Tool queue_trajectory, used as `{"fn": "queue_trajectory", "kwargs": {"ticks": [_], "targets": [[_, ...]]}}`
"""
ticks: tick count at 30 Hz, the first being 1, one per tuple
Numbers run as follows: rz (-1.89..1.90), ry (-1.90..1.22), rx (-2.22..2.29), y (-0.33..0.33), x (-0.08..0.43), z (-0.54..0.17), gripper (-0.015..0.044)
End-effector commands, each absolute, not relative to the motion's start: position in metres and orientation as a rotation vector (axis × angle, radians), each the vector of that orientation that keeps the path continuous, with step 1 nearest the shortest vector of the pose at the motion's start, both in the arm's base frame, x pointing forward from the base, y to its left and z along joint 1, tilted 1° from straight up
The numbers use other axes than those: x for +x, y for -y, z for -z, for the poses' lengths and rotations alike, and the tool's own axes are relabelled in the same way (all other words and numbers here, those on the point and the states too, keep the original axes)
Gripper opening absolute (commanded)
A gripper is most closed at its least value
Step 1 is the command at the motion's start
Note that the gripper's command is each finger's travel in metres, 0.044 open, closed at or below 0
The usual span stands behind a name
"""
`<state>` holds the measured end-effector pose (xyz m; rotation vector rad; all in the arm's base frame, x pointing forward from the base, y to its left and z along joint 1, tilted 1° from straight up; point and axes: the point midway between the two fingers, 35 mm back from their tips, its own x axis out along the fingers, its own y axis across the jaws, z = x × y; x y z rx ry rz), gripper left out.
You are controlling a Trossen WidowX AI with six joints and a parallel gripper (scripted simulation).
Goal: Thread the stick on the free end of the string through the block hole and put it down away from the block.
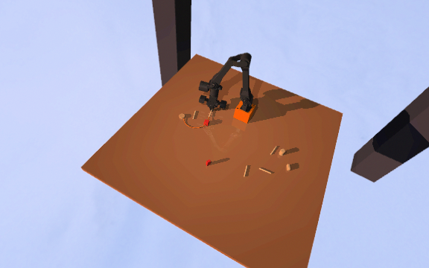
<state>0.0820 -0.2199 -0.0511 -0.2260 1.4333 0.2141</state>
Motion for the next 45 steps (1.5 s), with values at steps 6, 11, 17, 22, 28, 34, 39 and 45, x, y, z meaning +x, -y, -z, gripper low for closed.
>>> {"fn": "queue_trajectory", "kwargs": {"ticks": [6, 11, 17, 22, 28, 34, 39, 45], "targets": [[-0.207, -1.446, -0.234, 0.223, 0.080, 0.053, 0.0000], [-0.207, -1.446, -0.234, 0.223, 0.080, 0.053, 0.0000], [-0.207, -1.446, -0.234, 0.223, 0.080, 0.053, 0.0000], [-0.207, -1.446, -0.234, 0.223, 0.080, 0.053, 0.0000], [-0.207, -1.446, -0.234, 0.223, 0.080, 0.053, 0.0000], [-0.207, -1.446, -0.234, 0.223, 0.080, 0.053, 0.0000], [-0.214, -1.433, -0.226, 0.220, 0.082, 0.051, 0.0105], [-0.219, -1.434, -0.221, 0.221, 0.083, 0.019, 0.0210]]}}
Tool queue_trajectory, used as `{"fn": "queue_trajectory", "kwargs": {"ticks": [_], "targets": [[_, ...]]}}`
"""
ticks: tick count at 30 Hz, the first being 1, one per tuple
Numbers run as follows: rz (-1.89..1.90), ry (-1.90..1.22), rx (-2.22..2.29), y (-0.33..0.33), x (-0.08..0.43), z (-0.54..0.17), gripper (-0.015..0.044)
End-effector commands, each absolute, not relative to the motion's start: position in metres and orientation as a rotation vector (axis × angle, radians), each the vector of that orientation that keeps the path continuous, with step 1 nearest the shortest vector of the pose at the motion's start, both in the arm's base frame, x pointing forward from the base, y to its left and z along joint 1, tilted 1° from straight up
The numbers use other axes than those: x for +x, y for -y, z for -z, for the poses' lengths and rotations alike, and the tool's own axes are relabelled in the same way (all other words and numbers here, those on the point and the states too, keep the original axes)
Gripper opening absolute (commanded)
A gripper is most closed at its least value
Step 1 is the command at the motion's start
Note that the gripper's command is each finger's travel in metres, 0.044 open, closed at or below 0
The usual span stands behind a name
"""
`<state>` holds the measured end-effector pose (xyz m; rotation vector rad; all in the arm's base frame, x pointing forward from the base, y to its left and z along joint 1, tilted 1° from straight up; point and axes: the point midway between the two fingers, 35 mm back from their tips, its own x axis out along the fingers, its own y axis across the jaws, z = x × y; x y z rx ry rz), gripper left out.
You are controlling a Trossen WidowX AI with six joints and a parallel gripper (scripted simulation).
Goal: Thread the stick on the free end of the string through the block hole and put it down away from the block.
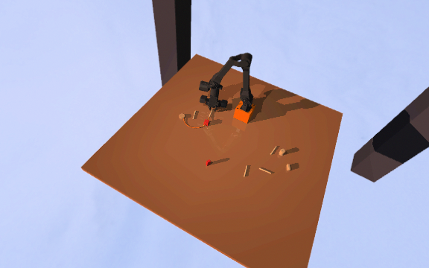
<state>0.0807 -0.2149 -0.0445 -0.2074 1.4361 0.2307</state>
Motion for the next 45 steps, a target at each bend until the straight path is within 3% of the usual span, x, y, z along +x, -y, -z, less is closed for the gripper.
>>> {"fn": "queue_trajectory", "kwargs": {"ticks": [1, 4, 12, 21, 45], "targets": [[-0.221, -1.434, -0.218, 0.220, 0.083, 0.004, 0.0210], [-0.225, -1.435, -0.213, 0.214, 0.082, -0.028, 0.0210], [-0.226, -1.435, -0.212, 0.214, 0.081, -0.030, 0.0210], [-0.231, -1.435, -0.213, 0.213, 0.082, -0.045, 0.0440], [-0.231, -1.435, -0.216, 0.213, 0.081, -0.050, 0.0440]]}}
